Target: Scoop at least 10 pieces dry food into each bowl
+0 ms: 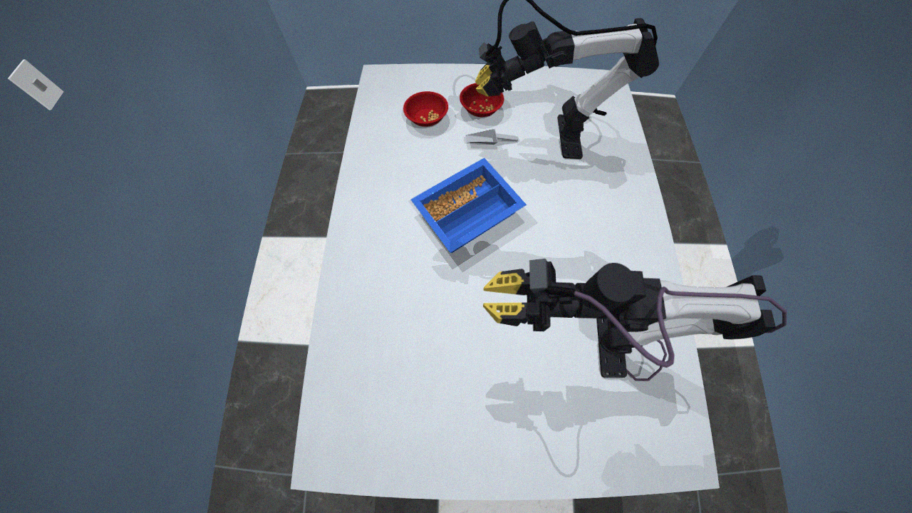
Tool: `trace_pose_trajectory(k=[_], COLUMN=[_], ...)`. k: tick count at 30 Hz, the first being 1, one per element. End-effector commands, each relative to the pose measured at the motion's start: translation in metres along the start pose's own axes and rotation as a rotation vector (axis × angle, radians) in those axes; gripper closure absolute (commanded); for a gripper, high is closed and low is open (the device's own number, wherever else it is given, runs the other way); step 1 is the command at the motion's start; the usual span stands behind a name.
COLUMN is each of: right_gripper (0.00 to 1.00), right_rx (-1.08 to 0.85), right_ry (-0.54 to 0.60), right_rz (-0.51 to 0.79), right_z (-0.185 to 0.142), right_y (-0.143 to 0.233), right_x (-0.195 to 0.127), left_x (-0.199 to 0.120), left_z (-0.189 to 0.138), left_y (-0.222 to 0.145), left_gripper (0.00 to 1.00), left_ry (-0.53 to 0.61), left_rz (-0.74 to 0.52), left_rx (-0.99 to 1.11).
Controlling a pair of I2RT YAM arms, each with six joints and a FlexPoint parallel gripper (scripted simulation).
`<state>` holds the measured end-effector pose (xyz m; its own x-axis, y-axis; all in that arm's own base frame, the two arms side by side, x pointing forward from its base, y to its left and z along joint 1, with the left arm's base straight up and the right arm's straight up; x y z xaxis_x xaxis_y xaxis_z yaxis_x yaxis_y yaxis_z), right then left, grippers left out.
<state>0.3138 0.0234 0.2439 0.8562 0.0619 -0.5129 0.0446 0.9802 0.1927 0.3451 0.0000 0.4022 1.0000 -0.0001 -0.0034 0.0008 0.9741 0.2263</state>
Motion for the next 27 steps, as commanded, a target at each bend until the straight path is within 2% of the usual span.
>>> trace_pose_trajectory(k=[1,10,13,14,17,22,27], right_gripper=[0.65,0.65,0.65,0.65,0.65,0.65,0.65], right_rx=[0.003,0.011,0.012,0.009,0.012,0.013,0.014], right_ry=[-0.156,-0.36,-0.382,-0.396,-0.47,-0.58,-0.582], right_rz=[0.024,0.044,0.046,0.05,0.055,0.063,0.06], right_z=[0.047,0.106,0.113,0.117,0.136,0.165,0.168], right_y=[0.005,0.008,0.009,0.01,0.01,0.011,0.01], right_x=[-0.007,-0.027,-0.029,-0.031,-0.042,-0.058,-0.059], left_x=[0.002,0.005,0.001,0.005,0.005,0.006,0.001], left_z=[0.001,-0.01,-0.002,-0.018,-0.009,-0.013,-0.012], left_y=[0.001,-0.002,-0.001,-0.003,-0.002,-0.003,-0.003], left_gripper=[0.72,0.72,0.72,0.72,0.72,0.72,0.72], left_ry=[-0.003,0.016,0.002,0.046,0.016,0.027,0.025], left_rz=[0.001,-0.002,-0.001,-0.008,-0.001,-0.004,-0.003], left_rx=[-0.01,-0.01,-0.006,-0.01,-0.011,-0.011,-0.011])
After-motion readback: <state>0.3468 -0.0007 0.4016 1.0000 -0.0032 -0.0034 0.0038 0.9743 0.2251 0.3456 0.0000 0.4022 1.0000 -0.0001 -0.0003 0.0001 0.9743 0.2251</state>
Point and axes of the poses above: on each arm, the point where the finger pads meet when closed, its own x axis out along the fingers, its own y axis across the jaws, z = x × y, the point moved 3 cm from there along -x, back along the fingers, and after that the axes turned 13 degrees about x, right-handed, at the moved point
